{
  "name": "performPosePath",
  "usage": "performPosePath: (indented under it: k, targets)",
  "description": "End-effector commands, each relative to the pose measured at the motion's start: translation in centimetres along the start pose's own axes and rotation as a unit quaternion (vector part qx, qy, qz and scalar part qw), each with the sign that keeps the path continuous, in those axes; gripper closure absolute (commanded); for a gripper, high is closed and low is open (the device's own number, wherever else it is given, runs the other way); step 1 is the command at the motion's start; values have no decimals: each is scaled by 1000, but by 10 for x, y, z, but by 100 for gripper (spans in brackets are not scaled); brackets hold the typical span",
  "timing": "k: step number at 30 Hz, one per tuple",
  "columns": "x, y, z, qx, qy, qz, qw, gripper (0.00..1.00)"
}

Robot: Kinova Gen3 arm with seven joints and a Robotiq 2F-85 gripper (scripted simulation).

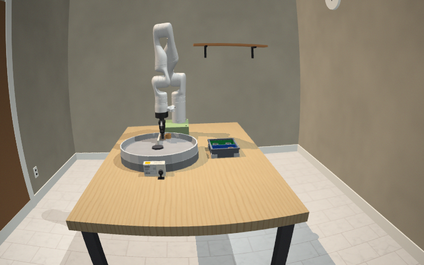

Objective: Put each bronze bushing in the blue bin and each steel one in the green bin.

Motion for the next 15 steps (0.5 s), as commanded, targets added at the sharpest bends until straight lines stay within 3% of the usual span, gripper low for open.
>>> performPosePath:
  k: [1,15]
  targets:
    - [1,0,2,1,0,-1,1000,100]
    - [1,0,5,1,0,-1,1000,100]
Point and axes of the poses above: the point where the finger pads meet when closed, its own z axis back along the fingers, its own y axis across the jaws, x = y × z, the point moved 1 cm from there along z, back along the fingers, and after that the axes turned 7 degrees about -z, right-handed, at the moved point
